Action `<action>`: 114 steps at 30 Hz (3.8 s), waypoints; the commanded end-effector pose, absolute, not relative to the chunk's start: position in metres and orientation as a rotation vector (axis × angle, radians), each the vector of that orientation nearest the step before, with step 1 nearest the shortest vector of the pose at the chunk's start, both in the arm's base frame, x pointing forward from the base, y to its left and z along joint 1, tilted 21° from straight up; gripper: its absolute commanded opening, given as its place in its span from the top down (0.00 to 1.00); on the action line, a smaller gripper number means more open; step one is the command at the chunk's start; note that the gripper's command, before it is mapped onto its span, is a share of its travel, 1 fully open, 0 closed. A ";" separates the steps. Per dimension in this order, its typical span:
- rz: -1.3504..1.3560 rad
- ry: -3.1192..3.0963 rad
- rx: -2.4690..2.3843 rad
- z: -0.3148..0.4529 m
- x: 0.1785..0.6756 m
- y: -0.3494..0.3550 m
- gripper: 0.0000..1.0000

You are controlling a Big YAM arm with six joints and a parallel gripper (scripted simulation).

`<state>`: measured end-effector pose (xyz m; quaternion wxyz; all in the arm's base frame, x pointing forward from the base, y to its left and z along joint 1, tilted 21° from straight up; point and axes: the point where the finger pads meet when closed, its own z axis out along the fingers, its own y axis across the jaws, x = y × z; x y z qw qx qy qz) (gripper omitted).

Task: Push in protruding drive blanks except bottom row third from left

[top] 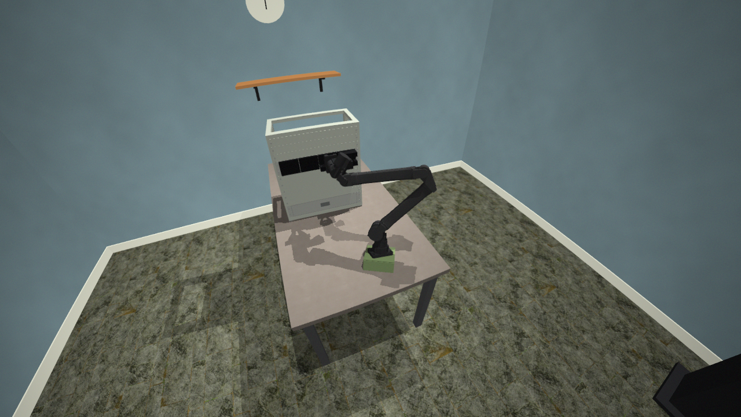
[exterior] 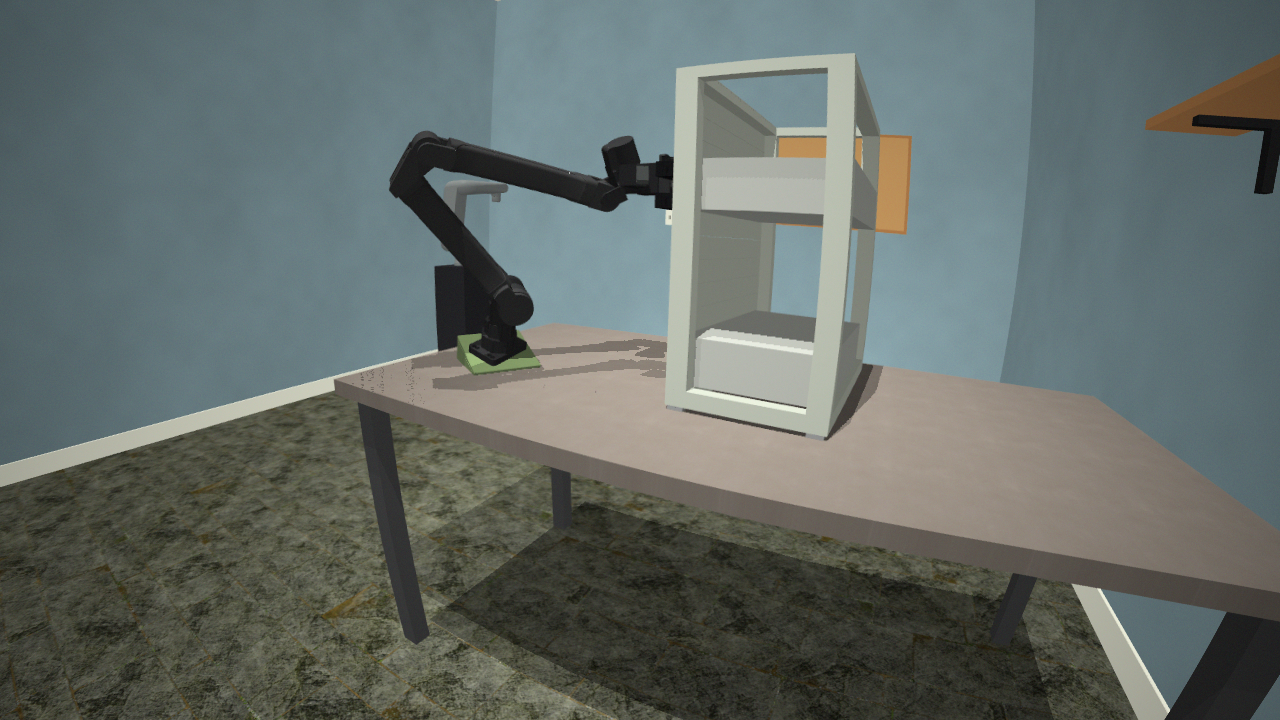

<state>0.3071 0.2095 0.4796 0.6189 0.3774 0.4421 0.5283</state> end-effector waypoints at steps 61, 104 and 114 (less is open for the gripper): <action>1.189 1.015 0.877 0.448 0.219 0.214 1.00; 1.206 0.991 0.892 0.428 0.217 0.091 1.00; 1.216 0.977 0.891 0.444 0.237 0.089 1.00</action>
